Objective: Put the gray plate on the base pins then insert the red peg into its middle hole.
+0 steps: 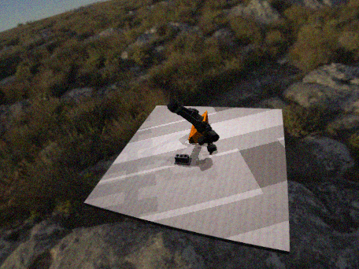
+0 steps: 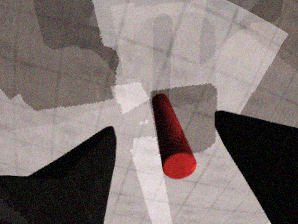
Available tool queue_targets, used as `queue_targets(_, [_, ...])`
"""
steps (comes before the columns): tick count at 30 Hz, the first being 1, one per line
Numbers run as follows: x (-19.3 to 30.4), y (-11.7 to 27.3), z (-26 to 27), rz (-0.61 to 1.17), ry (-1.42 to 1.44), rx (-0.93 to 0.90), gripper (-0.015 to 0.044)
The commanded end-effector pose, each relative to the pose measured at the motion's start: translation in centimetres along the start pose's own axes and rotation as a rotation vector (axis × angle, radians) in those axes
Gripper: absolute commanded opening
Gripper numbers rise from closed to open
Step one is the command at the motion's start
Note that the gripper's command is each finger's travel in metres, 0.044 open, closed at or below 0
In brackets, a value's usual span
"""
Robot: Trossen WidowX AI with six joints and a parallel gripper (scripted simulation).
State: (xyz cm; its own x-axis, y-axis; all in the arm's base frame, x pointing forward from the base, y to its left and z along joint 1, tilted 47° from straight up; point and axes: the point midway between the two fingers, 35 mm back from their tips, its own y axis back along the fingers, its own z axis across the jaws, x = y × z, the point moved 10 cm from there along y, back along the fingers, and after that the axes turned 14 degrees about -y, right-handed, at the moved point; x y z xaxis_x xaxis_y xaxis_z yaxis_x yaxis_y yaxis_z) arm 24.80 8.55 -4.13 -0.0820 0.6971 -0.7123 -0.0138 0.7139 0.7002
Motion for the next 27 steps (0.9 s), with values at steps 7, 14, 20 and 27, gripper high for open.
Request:
queue_targets(7, [0.0,-0.1,-0.1,-0.007,0.006,0.000,0.0040])
queue_targets(14, [0.0,-0.1,-0.1,-0.007,0.006,0.000,0.0000])
queue_targets(20, [0.1,0.9,0.1,-0.004,0.006,-0.001,0.0000])
queue_targets(27, [0.2,3.0,0.3,0.000,0.007,-0.002,0.0000])
